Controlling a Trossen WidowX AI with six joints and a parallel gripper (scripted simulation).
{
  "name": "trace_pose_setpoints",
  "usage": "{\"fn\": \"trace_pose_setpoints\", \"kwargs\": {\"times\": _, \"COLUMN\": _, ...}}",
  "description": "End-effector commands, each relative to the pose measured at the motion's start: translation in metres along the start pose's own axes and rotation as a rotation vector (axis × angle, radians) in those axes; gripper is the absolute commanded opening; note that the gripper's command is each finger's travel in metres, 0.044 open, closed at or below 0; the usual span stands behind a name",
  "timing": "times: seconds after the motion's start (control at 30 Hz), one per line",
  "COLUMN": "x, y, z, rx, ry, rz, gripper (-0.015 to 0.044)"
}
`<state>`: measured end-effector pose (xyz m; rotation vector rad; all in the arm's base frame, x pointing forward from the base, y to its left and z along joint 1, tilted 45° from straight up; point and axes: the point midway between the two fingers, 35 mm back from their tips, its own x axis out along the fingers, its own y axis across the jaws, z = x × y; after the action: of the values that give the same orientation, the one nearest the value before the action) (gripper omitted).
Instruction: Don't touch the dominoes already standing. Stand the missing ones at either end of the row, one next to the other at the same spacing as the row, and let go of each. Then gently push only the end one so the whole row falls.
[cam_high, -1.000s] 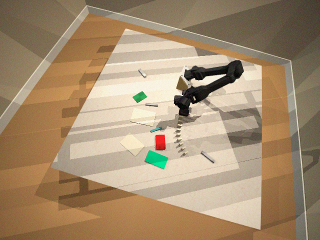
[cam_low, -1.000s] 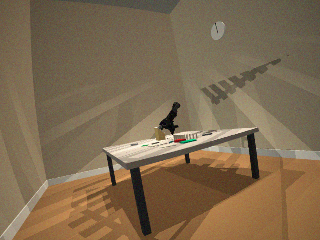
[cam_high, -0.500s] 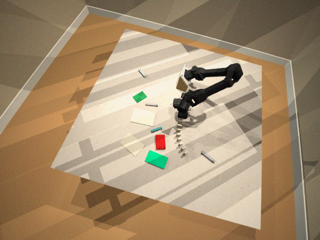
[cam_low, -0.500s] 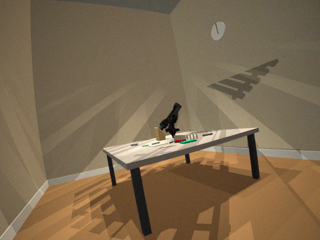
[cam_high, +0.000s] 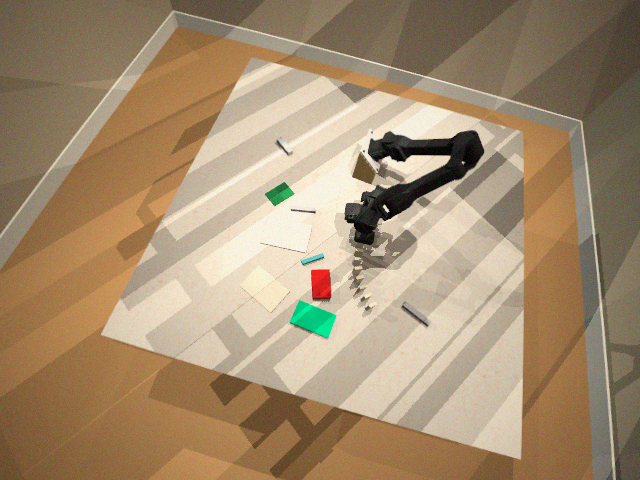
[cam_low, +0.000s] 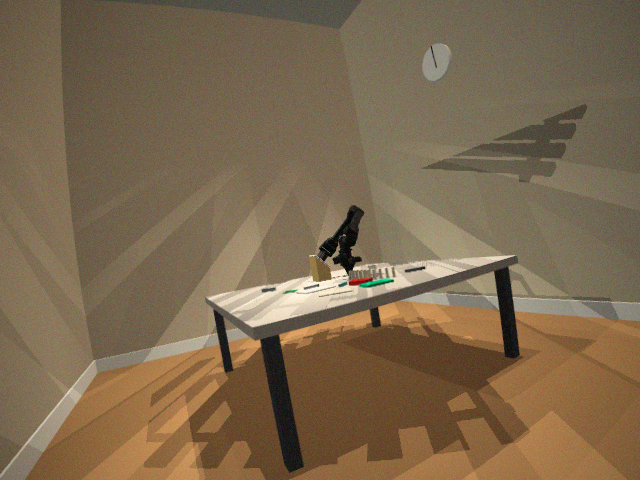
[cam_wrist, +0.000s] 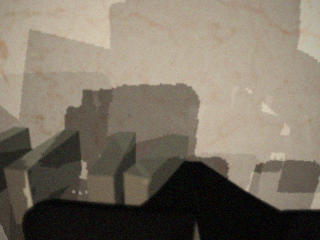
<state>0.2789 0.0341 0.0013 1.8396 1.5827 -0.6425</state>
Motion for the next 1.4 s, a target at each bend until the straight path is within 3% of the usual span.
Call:
{"fn": "trace_pose_setpoints", "kwargs": {"times": 0.0, "x": -0.003, "y": 0.000, "z": 0.000, "rx": -0.003, "ry": -0.003, "rz": -0.003, "gripper": 0.0000}}
{"fn": "trace_pose_setpoints", "kwargs": {"times": 0.3, "x": -0.059, "y": 0.024, "z": 0.000, "rx": 0.004, "ry": 0.001, "rz": 0.001, "gripper": 0.0000}}
{"fn": "trace_pose_setpoints", "kwargs": {"times": 1.37, "x": -0.060, "y": 0.025, "z": 0.000, "rx": 0.005, "ry": 0.002, "rz": 0.002, "gripper": 0.0000}}
